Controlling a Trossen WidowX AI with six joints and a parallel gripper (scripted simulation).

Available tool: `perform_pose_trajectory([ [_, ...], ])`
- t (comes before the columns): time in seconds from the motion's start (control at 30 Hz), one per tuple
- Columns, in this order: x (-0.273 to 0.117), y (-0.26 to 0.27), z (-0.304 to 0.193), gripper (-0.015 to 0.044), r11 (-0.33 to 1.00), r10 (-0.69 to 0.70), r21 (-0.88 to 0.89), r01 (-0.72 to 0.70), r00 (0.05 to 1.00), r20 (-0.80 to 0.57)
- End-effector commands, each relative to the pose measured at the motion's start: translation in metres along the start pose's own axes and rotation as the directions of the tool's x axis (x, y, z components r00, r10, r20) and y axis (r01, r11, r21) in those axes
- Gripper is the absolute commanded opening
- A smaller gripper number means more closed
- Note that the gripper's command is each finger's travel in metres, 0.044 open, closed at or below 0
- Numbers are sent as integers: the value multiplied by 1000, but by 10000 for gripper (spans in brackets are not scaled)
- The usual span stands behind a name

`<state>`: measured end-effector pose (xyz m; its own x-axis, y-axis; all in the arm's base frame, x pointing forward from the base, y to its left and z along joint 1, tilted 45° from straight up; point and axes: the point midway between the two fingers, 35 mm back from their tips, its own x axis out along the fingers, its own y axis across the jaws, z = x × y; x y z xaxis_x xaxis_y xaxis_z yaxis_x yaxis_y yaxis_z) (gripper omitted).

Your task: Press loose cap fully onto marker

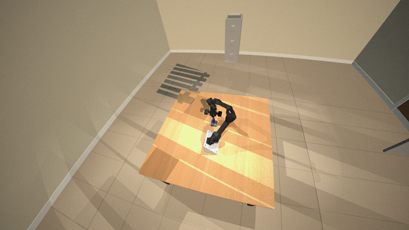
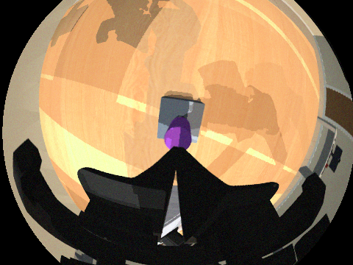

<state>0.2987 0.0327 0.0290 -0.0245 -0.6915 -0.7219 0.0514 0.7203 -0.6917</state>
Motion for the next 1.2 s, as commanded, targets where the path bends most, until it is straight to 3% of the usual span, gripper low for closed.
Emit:
perform_pose_trajectory([
  [0.0, 7, 0, 0, 0, 1000, -4, -5, 4, 1000, 1],
  [0.8, 27, 0, 1, 0, 1000, 0, 0, 0, 1000, 5],
  [0.87, 17, 1, 2, 0, 1000, 2, 0, -2, 1000, 5],
  [1.03, -53, 2, 2, 0, 1000, 3, -2, -3, 1000, 3],
  [1.17, -63, 1, 0, 0, 1000, 2, -2, -2, 1000, 2],
])
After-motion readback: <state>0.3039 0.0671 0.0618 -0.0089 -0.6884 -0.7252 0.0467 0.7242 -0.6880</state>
